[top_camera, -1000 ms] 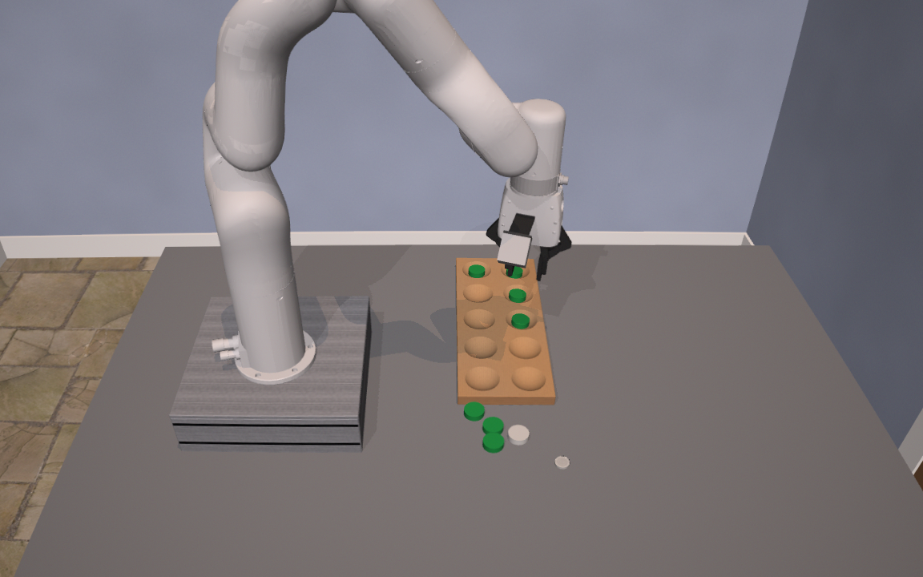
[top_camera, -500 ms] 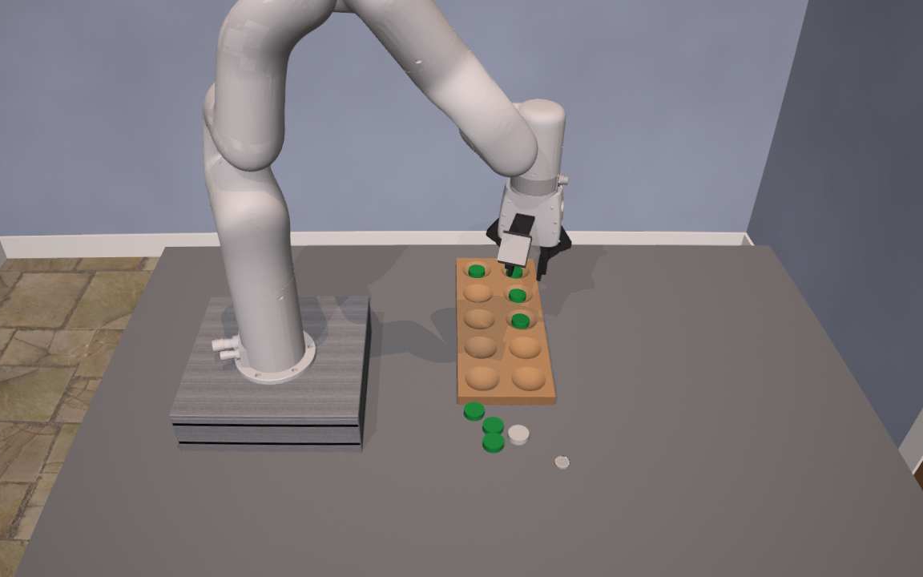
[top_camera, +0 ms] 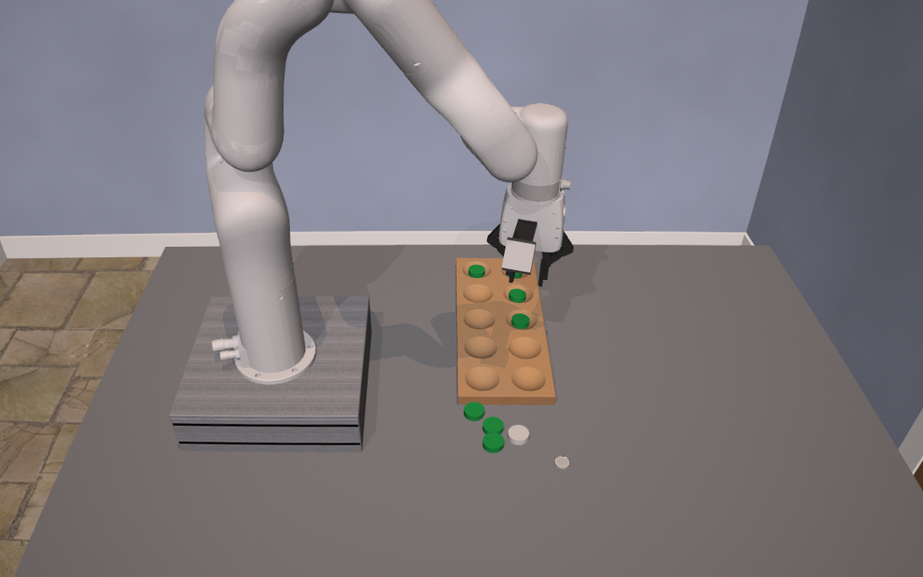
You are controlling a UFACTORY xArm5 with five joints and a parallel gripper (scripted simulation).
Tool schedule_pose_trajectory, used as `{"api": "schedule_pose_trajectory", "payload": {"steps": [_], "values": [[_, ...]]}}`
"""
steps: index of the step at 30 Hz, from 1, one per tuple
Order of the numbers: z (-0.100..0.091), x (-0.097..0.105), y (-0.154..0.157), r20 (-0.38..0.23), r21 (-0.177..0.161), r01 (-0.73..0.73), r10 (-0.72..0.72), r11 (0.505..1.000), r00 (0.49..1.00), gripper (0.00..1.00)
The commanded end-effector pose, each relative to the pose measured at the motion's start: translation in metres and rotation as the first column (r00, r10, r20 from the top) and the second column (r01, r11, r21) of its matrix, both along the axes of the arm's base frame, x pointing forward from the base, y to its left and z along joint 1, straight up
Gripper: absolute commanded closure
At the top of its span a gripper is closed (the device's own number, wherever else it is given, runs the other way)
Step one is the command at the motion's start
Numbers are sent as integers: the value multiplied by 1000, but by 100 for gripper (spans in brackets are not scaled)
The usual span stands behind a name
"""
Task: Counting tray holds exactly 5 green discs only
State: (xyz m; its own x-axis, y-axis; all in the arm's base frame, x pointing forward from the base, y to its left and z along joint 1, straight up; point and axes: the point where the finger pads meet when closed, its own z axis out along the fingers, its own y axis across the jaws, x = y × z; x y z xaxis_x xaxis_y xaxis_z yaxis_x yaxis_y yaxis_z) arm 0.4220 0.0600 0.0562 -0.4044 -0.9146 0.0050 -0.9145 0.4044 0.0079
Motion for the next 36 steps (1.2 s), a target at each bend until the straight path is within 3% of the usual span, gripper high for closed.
{"api": "schedule_pose_trajectory", "payload": {"steps": [1,4,6,10,19,21,23,31,36], "values": [[0,-8,-41,5,2,-121,121,993,993,53],[0,-10,-46,5,2,-138,138,990,990,53],[-1,-19,-72,5,2,-218,218,976,976,53],[-2,-28,-94,6,3,-288,288,958,958,53],[-6,-59,-147,7,3,-467,467,884,884,53],[-6,-59,-147,7,3,-467,467,884,884,53],[-7,-74,-168,7,4,-539,539,843,843,53],[-10,-106,-201,8,3,-662,662,749,749,53],[-11,-110,-204,8,3,-674,674,738,738,53]]}}
